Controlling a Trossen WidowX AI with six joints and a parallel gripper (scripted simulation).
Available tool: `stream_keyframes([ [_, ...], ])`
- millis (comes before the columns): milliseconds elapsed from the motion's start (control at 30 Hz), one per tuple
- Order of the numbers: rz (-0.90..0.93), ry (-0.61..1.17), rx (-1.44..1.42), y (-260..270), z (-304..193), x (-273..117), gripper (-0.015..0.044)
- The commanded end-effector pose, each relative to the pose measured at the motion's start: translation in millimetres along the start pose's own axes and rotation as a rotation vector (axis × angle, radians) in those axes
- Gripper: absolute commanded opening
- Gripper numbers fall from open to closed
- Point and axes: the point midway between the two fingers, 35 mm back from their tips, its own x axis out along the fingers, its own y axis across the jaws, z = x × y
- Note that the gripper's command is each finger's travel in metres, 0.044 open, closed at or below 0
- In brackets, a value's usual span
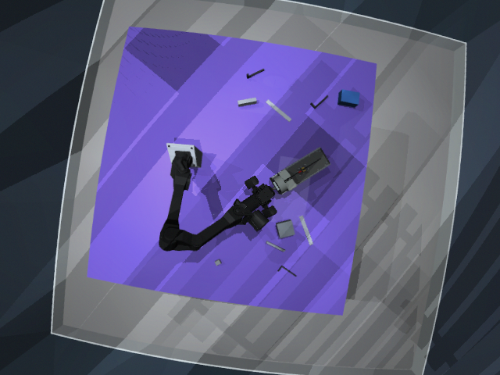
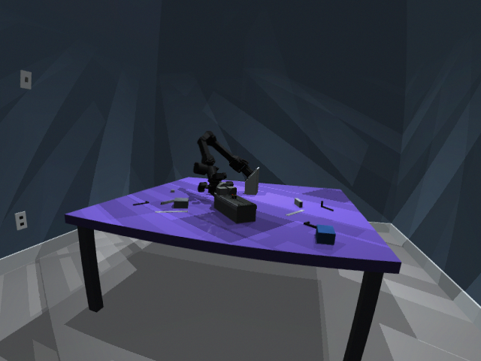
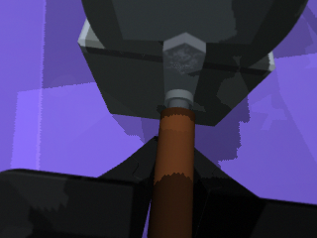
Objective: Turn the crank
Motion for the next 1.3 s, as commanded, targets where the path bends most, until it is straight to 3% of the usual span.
stream_keyframes([
  [0, 0.0, 0.0, 0.0, 0, 0, 0, 0.0],
  [233, 0.0, 0.0, 0.0, 0, 0, 0, 0.0],
  [800, 0.0, 0.0, 0.0, 0, 0, 0, 0.044],
  [1267, 0.004, -0.002, 0.001, -1, 43, -39, 0.044],
])
